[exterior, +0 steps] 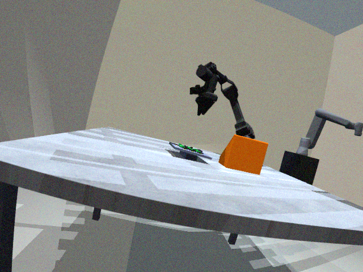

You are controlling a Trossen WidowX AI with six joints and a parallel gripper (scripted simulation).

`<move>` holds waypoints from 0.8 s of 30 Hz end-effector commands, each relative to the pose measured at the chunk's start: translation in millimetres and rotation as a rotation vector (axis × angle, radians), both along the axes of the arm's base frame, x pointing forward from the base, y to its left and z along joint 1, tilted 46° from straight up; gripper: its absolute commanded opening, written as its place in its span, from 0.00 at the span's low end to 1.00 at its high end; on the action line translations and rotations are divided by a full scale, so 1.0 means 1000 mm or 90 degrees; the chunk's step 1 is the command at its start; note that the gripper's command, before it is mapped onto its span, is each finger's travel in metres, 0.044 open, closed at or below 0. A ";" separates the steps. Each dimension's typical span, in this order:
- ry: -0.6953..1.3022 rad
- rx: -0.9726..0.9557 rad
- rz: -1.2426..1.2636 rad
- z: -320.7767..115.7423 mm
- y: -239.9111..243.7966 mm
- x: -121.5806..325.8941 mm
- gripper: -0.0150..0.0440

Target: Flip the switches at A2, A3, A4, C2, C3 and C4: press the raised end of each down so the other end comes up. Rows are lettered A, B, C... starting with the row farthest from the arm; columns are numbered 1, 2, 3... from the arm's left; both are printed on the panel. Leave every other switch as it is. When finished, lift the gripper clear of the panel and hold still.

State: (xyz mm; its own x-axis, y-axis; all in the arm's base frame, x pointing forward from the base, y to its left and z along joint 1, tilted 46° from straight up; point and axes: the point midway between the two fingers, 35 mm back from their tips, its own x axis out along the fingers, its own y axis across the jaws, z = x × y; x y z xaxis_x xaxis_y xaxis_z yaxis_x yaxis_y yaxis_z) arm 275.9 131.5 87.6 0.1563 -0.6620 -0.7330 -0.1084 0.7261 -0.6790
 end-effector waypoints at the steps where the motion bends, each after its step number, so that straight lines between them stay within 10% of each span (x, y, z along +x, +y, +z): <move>1: 0.000 -0.001 0.000 -0.003 -0.002 0.002 0.89; 15: 0.009 -0.026 0.011 -0.088 -0.076 0.041 0.26; 24: 0.003 -0.026 0.016 -0.099 -0.089 0.043 0.25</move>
State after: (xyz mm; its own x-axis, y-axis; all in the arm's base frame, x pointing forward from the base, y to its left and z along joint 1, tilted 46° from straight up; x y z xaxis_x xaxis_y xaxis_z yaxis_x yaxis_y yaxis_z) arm 320.4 45.6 -9.5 0.1708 -0.6820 -0.7111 -0.1218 0.7016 -0.7021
